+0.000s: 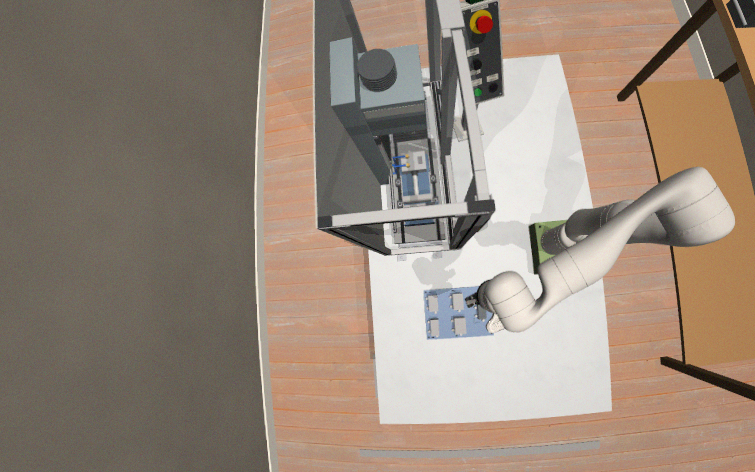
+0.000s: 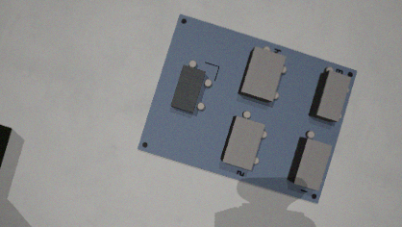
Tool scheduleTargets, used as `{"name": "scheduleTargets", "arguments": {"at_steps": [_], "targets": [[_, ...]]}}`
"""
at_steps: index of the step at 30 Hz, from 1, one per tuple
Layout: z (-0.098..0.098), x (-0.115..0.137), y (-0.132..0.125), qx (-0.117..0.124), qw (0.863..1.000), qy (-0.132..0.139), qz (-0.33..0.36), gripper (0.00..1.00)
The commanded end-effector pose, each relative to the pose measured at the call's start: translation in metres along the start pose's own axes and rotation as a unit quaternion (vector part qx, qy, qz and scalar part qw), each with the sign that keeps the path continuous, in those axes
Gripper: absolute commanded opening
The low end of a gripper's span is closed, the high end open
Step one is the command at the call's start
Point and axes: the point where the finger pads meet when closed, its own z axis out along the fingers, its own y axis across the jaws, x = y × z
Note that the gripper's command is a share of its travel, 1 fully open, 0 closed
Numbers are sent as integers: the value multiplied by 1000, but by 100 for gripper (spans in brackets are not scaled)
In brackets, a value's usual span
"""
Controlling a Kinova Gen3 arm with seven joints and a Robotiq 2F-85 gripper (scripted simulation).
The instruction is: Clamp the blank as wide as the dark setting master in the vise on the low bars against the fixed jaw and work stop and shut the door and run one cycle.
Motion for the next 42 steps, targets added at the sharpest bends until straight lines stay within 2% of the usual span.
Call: {"name": "scheduleTargets", "arguments": {"at_steps": [1, 4, 16, 21, 33, 38, 42], "targets": [[-13, -7, -18, 0, 1000, -1, 1, 10], [-32, -17, -46, 2, 1000, -2, 1, 10], [-32, -17, -46, 2, 1000, -2, 1, 10], [-64, -34, -91, 2, 1000, -2, 1, 10], [-64, -34, -91, 2, 1000, -2, 1, 10], [-86, -46, -125, 2, 1000, -2, 1, 10], [-86, -46, -125, 2, 1000, -2, 1, 10]]}}
